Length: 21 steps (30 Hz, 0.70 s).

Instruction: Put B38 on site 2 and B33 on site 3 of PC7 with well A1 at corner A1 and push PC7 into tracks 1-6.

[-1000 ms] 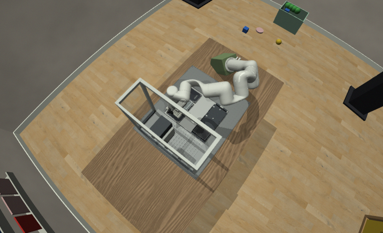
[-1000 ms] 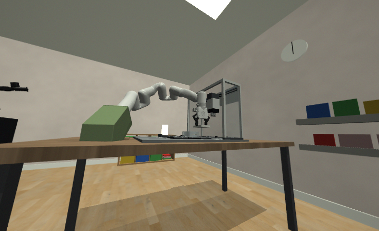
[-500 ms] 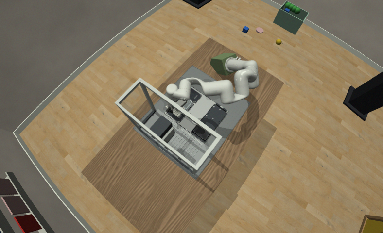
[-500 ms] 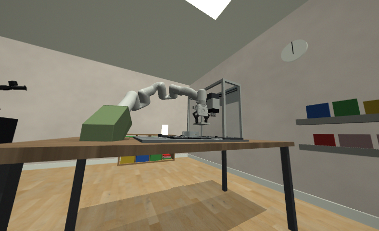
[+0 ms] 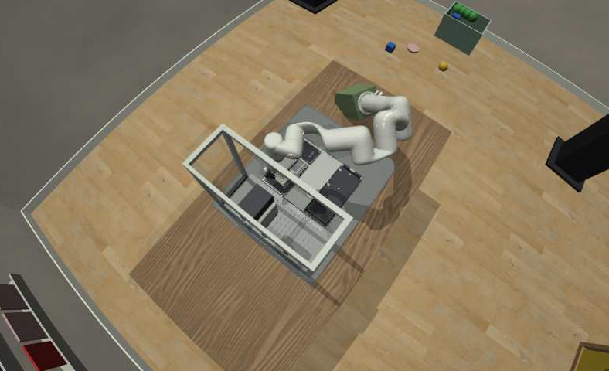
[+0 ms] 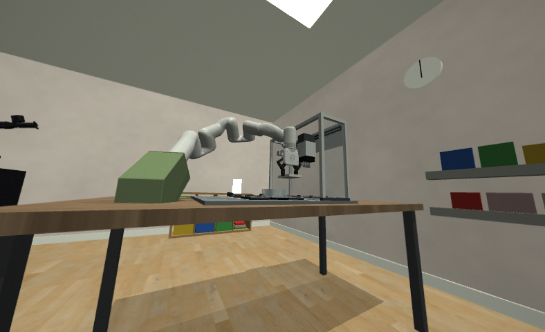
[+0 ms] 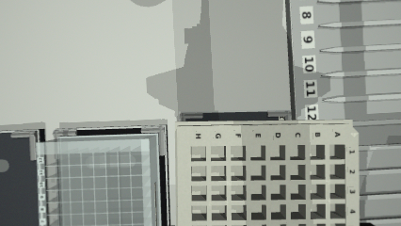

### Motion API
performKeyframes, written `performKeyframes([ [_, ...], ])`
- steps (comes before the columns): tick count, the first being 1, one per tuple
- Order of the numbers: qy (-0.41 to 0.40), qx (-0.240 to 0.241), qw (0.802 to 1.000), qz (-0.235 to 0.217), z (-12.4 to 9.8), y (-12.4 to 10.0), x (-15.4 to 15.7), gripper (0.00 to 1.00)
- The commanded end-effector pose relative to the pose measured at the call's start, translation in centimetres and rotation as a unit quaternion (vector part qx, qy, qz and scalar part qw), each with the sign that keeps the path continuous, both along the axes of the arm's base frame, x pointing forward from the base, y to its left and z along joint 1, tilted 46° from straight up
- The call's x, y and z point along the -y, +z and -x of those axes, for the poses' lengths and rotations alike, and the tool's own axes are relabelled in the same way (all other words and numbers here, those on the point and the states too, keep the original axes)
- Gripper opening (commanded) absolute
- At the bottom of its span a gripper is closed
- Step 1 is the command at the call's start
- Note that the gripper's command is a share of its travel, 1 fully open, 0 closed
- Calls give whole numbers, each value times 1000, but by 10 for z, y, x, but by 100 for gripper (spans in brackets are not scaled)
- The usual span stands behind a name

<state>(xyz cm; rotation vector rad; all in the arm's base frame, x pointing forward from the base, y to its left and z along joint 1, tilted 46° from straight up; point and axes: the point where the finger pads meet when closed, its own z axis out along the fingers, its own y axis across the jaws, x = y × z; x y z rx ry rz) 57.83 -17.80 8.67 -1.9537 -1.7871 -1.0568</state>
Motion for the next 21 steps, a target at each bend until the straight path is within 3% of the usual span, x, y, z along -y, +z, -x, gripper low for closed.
performKeyframes([
  [1,-33,-28,999,-13,5,9,-9,0],
  [10,-135,-125,981,-61,24,32,-43,0],
  [12,-135,-125,981,-61,24,32,-43,0],
  [21,-235,-219,941,-107,42,55,-77,0],
])
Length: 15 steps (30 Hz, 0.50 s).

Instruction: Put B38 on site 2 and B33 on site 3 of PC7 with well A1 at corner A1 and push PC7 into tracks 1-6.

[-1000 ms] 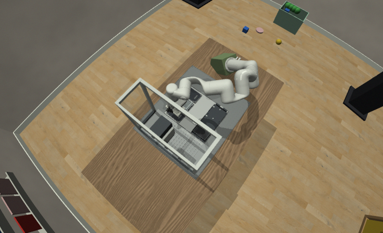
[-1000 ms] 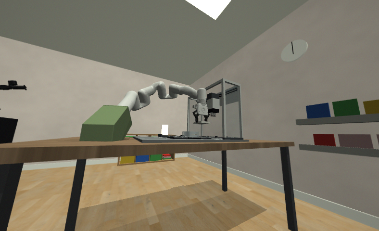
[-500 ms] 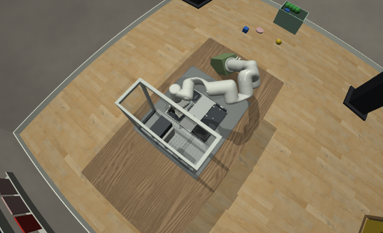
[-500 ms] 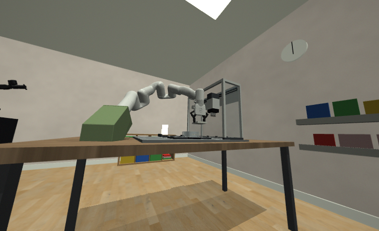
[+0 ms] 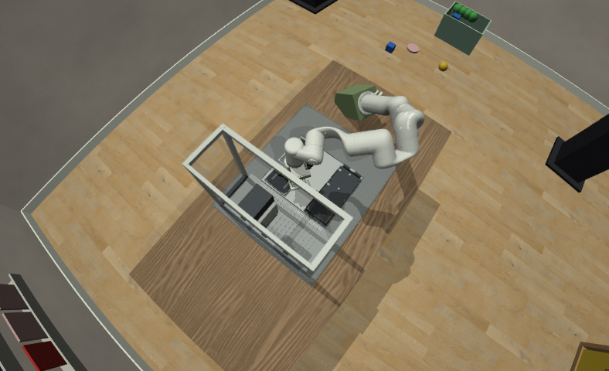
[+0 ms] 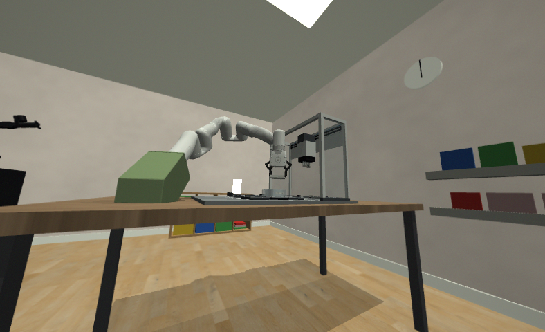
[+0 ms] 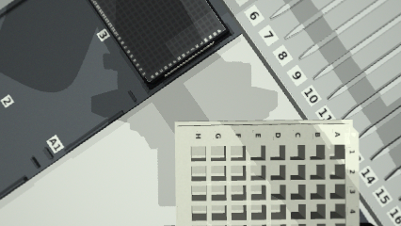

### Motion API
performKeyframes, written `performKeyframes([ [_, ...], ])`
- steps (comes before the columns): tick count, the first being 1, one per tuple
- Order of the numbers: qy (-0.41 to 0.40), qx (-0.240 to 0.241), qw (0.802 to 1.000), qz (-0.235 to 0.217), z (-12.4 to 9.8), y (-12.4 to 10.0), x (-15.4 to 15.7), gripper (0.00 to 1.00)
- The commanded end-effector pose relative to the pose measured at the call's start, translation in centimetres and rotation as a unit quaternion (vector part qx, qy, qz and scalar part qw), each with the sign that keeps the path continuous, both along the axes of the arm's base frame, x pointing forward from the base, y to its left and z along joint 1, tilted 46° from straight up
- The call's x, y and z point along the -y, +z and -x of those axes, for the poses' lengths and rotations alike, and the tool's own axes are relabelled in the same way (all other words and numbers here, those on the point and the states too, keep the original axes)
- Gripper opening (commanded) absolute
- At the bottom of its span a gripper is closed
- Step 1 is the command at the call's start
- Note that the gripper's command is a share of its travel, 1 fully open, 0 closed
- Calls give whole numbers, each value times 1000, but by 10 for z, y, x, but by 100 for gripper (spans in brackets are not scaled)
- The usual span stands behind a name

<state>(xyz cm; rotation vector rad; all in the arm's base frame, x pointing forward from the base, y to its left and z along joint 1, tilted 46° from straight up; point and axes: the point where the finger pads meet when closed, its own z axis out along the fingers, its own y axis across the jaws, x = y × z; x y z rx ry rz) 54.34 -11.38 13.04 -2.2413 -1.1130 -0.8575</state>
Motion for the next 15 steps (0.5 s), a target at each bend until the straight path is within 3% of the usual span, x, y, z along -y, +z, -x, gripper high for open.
performKeyframes([
  [1,-59,-52,997,-20,9,14,-16,0],
  [6,-115,-106,987,-46,20,27,-35,0],
  [8,-115,-106,987,-46,20,27,-35,0],
  [15,-193,-181,961,-83,34,45,-62,0],
])
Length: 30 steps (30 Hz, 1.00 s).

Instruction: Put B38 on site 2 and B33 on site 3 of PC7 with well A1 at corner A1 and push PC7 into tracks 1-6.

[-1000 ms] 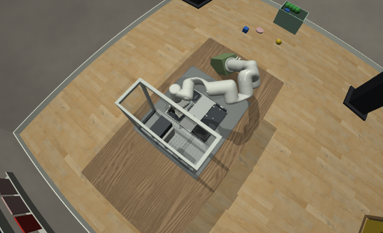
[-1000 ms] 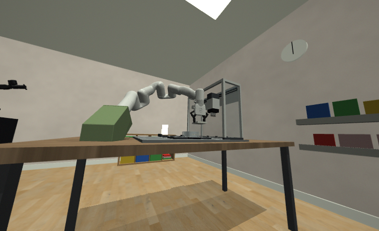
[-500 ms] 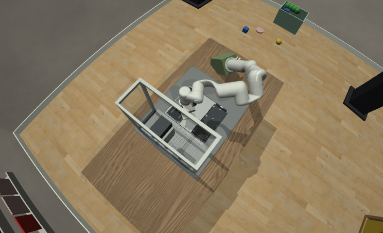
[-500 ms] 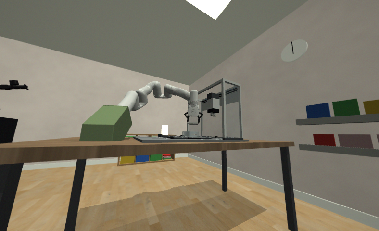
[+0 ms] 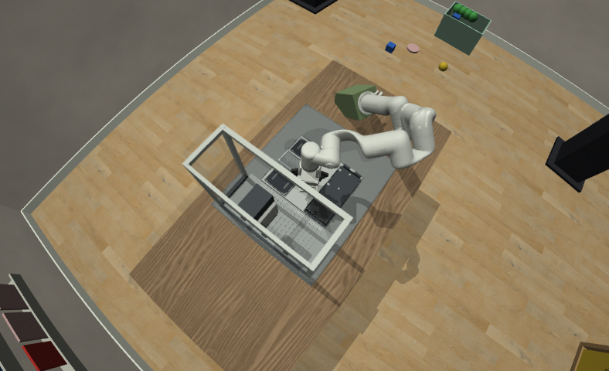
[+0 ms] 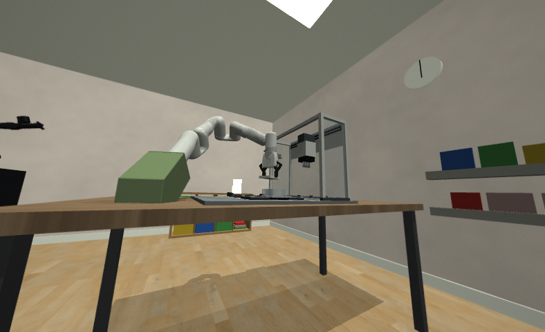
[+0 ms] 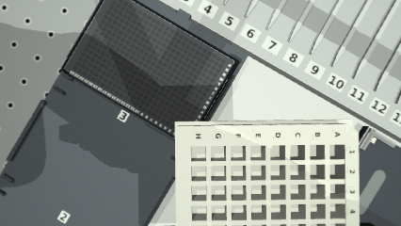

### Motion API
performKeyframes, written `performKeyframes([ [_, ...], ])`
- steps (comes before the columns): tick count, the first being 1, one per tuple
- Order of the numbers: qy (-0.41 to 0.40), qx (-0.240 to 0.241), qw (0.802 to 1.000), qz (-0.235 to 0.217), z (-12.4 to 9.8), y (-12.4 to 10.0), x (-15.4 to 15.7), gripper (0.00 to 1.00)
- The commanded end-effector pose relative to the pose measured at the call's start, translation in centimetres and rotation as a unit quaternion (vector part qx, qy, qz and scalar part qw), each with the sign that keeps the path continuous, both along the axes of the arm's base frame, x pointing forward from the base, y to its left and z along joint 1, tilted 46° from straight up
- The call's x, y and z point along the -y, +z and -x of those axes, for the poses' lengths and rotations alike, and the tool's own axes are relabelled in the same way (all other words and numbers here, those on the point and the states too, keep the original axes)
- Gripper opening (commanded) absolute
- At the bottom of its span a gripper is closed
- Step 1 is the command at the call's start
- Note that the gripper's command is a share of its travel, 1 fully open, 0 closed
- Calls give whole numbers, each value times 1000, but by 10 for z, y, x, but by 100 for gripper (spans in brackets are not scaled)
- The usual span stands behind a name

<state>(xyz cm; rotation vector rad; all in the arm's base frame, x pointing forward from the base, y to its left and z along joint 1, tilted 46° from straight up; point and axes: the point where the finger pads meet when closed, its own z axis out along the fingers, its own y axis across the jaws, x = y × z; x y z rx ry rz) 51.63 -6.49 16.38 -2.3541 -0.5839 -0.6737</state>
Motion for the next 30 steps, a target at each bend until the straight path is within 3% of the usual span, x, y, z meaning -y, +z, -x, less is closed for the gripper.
performKeyframes([
  [1,-57,-52,997,-20,9,14,-16,0],
  [15,-187,-176,963,-81,34,45,-62,0],
  [24,-187,-176,963,-81,53,68,-95,0],
  [30,-187,-176,963,-81,53,68,-95,0],
])
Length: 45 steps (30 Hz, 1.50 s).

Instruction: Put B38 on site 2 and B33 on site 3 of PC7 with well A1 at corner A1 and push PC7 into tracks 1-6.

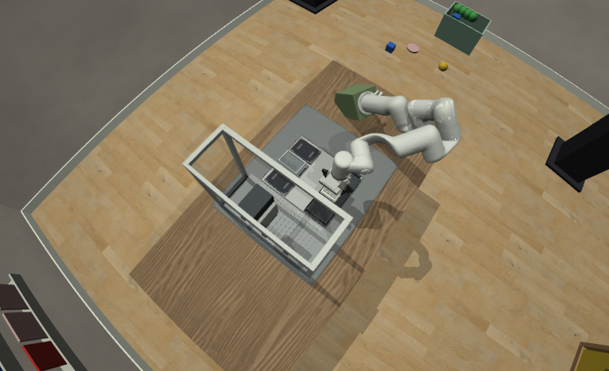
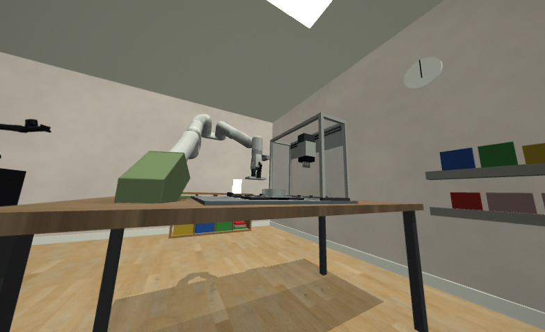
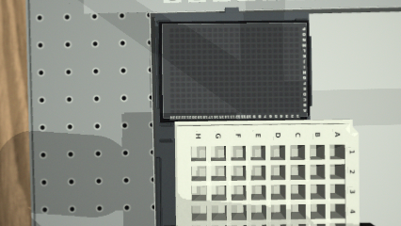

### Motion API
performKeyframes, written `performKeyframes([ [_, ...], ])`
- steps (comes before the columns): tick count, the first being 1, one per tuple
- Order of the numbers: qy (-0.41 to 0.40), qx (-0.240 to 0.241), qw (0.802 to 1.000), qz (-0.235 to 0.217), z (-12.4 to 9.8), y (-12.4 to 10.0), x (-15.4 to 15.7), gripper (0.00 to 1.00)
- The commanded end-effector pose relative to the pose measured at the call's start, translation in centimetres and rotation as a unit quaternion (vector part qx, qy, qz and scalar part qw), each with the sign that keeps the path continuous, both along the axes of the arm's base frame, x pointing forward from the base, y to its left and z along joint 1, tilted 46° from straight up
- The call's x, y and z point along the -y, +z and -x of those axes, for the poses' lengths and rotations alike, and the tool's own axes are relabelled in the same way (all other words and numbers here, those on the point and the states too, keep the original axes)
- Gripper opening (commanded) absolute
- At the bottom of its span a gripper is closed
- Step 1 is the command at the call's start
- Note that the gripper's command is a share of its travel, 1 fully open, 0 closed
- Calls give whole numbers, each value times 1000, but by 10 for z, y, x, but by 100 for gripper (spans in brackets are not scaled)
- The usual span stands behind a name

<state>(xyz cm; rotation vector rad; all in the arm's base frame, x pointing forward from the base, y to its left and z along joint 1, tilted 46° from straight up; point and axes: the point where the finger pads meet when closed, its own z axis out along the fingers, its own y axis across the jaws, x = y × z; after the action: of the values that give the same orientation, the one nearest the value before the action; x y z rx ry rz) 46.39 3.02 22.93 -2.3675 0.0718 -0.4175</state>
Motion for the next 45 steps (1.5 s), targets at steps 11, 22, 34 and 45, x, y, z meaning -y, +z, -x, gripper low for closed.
performKeyframes([
  [11,-127,-118,983,-57,0,2,0,0],
  [22,-227,-212,945,-104,0,2,0,0],
  [34,-331,-311,878,-152,0,2,0,0],
  [45,-436,-410,776,-201,0,2,0,0],
])
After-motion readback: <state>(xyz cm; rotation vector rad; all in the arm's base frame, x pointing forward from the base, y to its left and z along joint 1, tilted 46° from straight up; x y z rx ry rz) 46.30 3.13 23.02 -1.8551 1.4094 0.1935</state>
